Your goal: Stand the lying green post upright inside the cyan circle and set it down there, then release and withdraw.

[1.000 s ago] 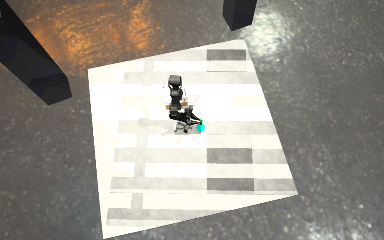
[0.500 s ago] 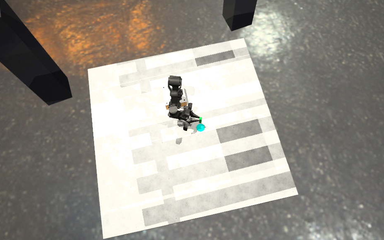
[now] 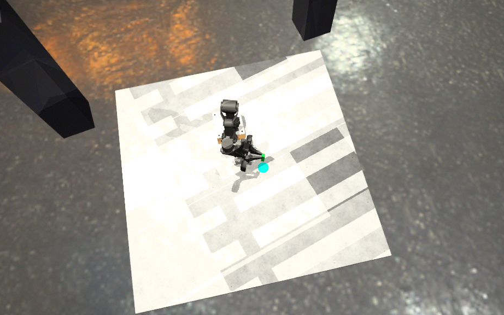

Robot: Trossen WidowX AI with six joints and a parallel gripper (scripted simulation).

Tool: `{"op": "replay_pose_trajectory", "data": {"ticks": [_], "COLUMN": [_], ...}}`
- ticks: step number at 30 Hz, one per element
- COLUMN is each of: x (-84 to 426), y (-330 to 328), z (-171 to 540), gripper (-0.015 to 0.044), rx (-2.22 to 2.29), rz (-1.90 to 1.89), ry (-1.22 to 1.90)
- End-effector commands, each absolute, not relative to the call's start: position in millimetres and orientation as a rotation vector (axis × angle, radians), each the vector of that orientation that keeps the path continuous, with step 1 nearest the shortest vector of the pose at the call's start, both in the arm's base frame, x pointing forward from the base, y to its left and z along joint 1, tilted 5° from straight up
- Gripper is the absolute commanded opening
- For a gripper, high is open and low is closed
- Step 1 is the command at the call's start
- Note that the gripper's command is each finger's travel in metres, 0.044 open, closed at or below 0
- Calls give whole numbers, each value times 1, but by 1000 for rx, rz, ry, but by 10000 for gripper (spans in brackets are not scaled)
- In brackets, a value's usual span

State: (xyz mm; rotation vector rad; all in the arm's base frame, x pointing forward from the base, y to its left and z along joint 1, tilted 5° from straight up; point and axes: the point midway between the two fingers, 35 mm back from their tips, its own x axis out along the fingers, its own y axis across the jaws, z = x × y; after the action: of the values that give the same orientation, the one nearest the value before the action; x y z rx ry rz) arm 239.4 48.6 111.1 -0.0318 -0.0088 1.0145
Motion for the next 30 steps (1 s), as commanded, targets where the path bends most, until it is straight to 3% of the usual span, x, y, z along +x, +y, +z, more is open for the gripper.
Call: {"op": "replay_pose_trajectory", "data": {"ticks": [1, 30], "x": [240, 246], "y": [49, 52], "z": [107, 36], "gripper": [23, 23], "rx": [-35, -78], "rz": [1020, 1040], "ry": [-8, 13]}}
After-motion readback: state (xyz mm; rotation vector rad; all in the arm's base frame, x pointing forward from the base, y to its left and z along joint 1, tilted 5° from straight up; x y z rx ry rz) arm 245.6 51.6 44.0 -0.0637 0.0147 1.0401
